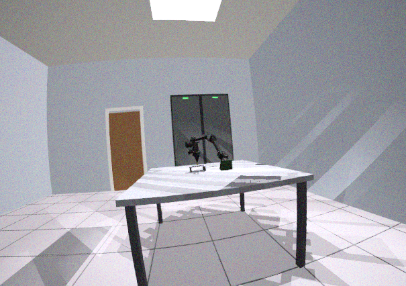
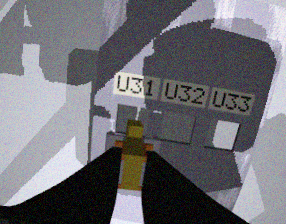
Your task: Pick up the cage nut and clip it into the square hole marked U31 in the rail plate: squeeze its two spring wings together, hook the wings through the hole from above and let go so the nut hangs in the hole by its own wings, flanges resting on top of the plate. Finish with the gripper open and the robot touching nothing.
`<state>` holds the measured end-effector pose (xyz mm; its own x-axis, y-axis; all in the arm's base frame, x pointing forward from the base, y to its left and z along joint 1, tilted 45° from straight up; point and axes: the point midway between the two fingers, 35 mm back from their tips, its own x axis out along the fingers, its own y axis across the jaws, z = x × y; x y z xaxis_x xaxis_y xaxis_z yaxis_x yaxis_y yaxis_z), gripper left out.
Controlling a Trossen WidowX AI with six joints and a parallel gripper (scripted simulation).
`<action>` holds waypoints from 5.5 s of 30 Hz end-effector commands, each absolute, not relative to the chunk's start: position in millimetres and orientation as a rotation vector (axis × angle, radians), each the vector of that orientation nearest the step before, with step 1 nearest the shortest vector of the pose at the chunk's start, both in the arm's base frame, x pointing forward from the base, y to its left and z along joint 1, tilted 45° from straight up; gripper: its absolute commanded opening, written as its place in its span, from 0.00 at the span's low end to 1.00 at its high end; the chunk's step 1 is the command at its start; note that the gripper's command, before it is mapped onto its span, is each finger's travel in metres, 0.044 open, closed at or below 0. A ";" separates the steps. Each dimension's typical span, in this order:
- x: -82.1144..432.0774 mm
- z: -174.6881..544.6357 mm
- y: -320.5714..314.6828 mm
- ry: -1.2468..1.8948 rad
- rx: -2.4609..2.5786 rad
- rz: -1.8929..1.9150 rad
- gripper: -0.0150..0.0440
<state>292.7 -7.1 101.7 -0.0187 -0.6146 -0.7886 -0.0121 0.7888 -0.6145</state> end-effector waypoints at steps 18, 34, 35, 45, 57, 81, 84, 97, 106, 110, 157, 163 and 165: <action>292.5 84.6 -24.9 1.528 -0.515 -0.504 0.29; 292.5 84.0 -24.8 1.527 -0.523 -0.511 0.29; 292.5 83.9 -24.8 1.526 -0.523 -0.512 0.29; 292.4 82.8 -23.8 1.521 -0.544 -0.532 0.29; 292.4 81.6 -22.9 1.516 -0.564 -0.553 0.29; 292.4 79.4 -21.0 1.505 -0.605 -0.593 0.29; 292.4 79.2 -20.8 1.504 -0.608 -0.597 0.29; 292.5 77.8 -19.2 1.501 -0.617 -0.606 0.29; 292.5 76.6 -17.9 1.499 -0.621 -0.610 0.29; 292.5 76.3 -17.7 1.500 -0.619 -0.608 0.29; 292.6 74.3 -17.9 1.511 -0.582 -0.571 0.29; 292.7 74.7 -18.5 1.511 -0.581 -0.570 0.29; 292.7 74.7 -18.6 1.511 -0.580 -0.569 0.29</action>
